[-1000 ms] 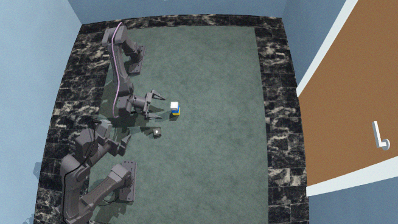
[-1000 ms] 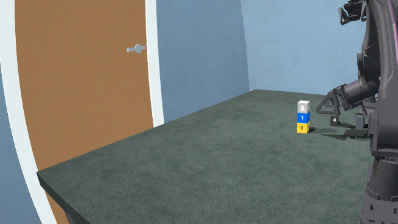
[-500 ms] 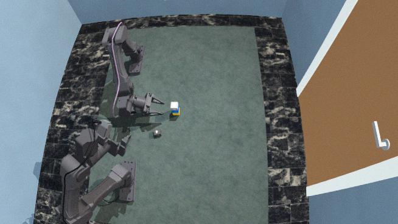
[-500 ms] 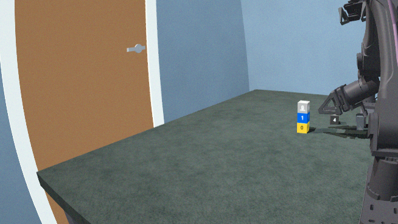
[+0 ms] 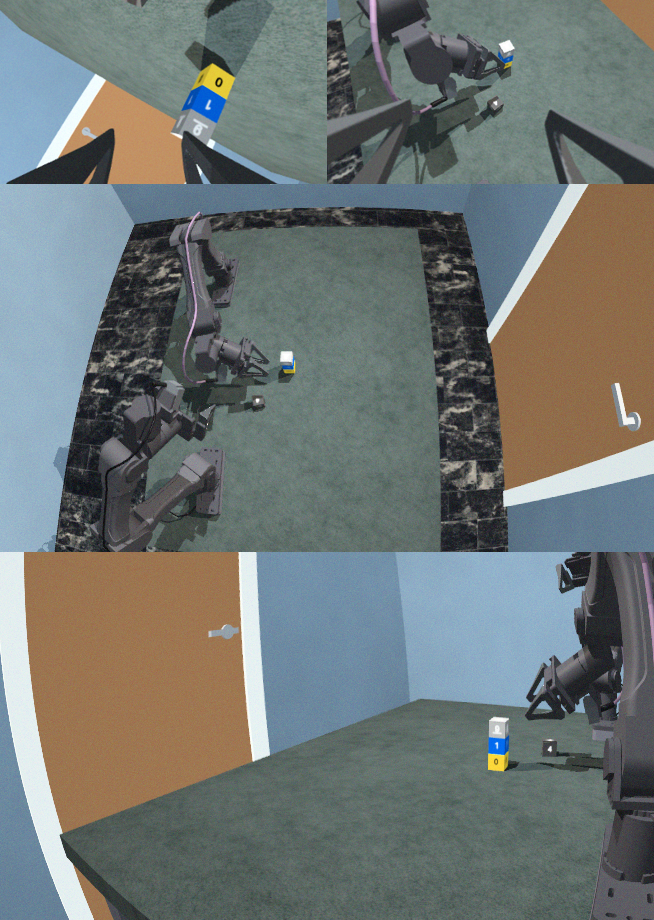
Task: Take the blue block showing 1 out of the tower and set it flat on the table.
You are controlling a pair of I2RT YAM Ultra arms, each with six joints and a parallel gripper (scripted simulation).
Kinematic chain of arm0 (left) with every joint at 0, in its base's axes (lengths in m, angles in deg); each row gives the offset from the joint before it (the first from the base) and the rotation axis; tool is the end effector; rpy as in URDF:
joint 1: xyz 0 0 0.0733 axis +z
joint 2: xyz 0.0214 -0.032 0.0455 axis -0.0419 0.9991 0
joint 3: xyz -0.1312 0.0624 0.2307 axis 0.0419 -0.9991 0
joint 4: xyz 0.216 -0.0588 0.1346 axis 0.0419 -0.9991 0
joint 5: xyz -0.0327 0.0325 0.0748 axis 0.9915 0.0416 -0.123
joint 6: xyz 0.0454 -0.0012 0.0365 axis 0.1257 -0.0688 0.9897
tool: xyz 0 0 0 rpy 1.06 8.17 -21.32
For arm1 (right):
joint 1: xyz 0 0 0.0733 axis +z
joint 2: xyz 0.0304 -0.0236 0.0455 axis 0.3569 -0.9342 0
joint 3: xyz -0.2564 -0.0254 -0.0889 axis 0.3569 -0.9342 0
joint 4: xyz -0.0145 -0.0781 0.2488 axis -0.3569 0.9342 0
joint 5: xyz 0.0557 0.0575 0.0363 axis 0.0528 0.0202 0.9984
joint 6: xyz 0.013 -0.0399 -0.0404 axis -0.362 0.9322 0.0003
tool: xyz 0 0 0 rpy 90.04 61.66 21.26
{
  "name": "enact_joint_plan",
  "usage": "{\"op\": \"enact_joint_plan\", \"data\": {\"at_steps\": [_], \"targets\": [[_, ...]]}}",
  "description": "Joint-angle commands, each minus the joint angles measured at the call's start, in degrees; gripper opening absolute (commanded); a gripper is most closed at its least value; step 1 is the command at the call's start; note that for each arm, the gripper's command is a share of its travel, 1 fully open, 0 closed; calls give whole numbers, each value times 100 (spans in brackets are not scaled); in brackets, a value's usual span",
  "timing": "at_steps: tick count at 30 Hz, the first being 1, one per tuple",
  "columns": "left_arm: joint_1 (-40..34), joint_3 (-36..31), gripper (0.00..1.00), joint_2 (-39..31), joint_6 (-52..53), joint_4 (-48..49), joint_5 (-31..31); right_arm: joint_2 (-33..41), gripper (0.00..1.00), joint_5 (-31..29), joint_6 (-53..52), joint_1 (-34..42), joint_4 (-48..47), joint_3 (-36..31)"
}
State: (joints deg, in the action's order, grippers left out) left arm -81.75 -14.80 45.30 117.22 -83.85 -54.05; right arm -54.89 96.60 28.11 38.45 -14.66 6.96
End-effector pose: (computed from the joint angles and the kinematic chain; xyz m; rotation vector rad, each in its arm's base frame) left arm 0.0997 -0.3514 0.1692 2.4666 0.4495 1.2268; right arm 0.0210 0.0471 0.4017 -1.1413 2.0018 0.7237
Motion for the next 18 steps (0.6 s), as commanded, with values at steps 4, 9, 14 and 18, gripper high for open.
{"op": "enact_joint_plan", "data": {"at_steps": [4, 9, 14, 18], "targets": [[207, 528, 55, 54, -1513, -632, 466, 76, 100, 38, 54, 22, 20, -85], [429, 859, 55, 141, -2689, -996, 856, 76, 100, 38, 54, 22, 20, -85], [612, 1205, 55, 246, -3770, -1426, 1210, 76, 100, 38, 54, 22, 20, -85], [757, 1479, 55, 330, -4629, -1767, 1491, 76, 100, 38, 54, 22, 20, -85]]}}
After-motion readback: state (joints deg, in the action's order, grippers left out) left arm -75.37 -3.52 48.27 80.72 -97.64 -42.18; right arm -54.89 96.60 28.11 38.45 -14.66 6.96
